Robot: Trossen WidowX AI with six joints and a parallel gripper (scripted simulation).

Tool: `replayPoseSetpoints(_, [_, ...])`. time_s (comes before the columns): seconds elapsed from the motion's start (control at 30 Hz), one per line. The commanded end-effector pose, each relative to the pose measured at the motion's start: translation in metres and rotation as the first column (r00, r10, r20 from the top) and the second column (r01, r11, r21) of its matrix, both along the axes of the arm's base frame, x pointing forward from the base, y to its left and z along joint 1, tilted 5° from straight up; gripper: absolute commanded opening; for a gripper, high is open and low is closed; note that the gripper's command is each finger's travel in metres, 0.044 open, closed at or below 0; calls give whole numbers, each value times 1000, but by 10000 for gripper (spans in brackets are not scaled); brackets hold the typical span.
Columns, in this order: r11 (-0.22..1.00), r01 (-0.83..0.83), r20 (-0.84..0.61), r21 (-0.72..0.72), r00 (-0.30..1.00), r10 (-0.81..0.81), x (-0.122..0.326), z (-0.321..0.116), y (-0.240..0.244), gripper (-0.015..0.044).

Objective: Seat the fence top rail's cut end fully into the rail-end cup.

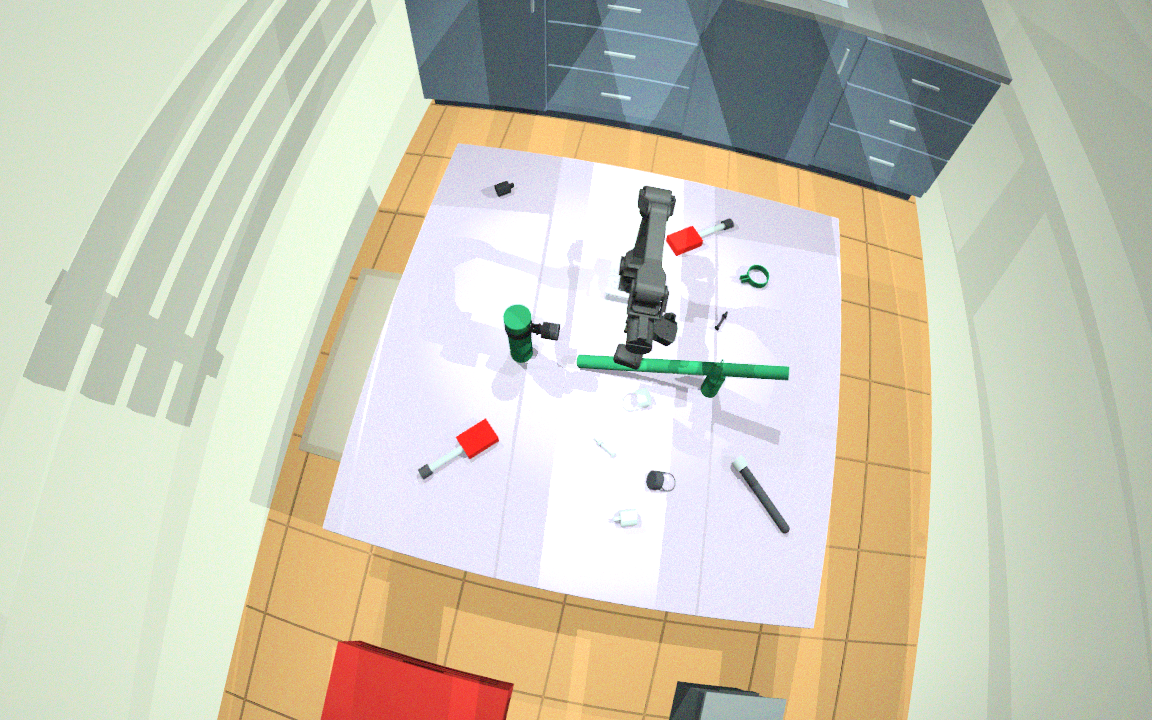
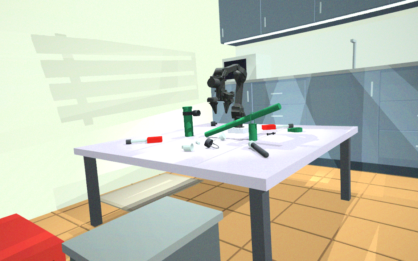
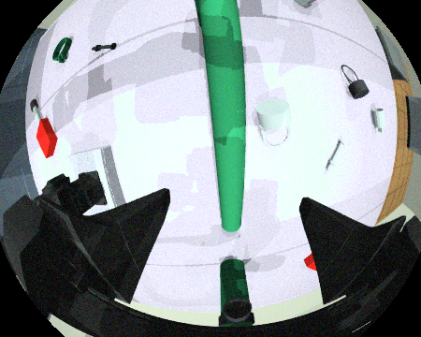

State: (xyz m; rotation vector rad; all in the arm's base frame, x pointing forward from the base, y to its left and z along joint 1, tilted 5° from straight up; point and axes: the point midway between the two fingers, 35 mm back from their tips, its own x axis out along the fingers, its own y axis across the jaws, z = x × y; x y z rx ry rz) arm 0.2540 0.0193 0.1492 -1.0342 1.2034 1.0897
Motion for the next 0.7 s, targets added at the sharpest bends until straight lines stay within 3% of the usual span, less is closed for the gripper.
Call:
replayPoseSetpoints(0.0, [989,-147,-52,-9,988,146,-4,-12,4,440])
replayPoseSetpoints(0.27, [989,-147,-52,-9,988,146,-3,-14,4,440])
replayPoseSetpoints(0.67, [989,-147,-52,-9,988,146,-4,-53,6,440])
